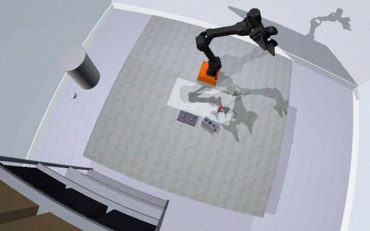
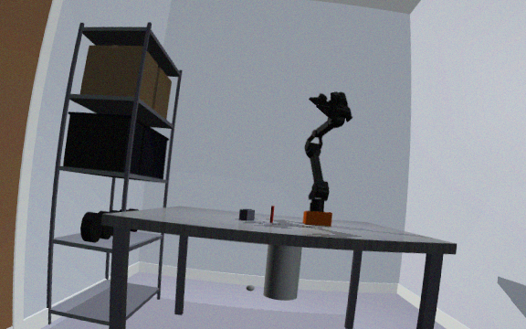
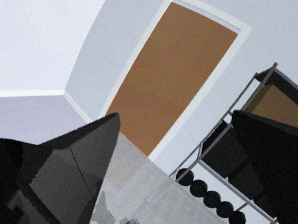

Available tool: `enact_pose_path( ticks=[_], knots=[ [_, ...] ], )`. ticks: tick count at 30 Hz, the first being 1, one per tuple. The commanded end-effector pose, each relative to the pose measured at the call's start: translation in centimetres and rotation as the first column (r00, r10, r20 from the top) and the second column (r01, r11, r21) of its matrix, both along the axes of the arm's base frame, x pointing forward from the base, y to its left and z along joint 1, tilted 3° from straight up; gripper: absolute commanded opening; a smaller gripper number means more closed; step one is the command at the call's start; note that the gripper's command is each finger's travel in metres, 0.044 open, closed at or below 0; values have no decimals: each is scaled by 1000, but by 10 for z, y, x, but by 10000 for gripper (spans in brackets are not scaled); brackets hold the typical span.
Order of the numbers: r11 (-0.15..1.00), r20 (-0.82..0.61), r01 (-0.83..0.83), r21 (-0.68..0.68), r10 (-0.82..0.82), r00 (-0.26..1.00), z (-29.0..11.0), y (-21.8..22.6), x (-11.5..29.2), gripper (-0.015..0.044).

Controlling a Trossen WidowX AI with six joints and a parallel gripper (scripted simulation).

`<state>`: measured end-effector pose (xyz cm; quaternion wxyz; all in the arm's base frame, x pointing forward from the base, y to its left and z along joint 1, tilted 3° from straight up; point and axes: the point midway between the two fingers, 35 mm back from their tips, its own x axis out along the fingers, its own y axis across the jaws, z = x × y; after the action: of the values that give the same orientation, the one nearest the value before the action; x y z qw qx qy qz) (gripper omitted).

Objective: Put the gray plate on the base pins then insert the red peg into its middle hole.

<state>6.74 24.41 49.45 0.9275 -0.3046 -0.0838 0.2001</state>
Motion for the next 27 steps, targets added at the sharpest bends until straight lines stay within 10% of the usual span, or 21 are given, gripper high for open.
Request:
enact_pose_path(
  ticks=[1,16,27],
  knots=[
    [1000,0,0,0,0,1000,0,0,0,426],
    [940,93,-12,-341,46,995,-53,83,87,440],
    [720,-177,-62,-691,-85,981,-175,62,217,440]
  ],
)
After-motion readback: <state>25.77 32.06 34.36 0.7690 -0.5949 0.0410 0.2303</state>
